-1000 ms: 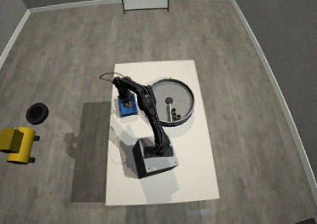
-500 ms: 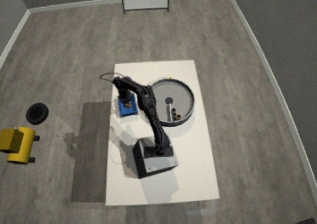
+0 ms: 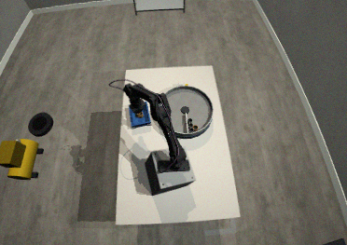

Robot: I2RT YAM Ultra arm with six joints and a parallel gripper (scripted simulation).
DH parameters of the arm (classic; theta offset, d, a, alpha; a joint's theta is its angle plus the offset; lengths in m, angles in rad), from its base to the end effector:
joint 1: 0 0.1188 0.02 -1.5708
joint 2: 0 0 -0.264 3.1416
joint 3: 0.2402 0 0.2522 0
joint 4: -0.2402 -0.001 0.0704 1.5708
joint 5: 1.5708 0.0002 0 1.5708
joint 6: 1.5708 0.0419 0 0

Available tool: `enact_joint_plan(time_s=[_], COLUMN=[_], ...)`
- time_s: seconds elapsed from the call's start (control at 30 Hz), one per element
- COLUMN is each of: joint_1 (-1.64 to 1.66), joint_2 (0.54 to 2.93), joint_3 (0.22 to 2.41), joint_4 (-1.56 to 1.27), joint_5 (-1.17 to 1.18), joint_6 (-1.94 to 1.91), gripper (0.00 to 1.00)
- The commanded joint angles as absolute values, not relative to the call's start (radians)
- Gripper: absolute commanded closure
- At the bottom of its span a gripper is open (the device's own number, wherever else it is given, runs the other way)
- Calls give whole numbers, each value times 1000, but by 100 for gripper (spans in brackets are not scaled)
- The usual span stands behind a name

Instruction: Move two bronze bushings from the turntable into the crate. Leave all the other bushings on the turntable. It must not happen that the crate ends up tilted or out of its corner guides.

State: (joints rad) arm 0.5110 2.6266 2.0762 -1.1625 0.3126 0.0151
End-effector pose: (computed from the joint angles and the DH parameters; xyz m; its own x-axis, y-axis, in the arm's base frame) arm 0.4194 0.2215 0.0627 -0.8710 -0.4718 0.1370 -0.4902 0.8159 -0.3066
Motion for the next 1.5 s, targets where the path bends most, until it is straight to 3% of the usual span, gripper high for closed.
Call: enact_joint_plan(time_s=[0.0,1.47], joint_1=[514,515], joint_2=[2593,2612], joint_3=[2115,2128], joint_4=[-1169,-1174], joint_5=[312,313], joint_6=[6,-4], gripper=[100,100])
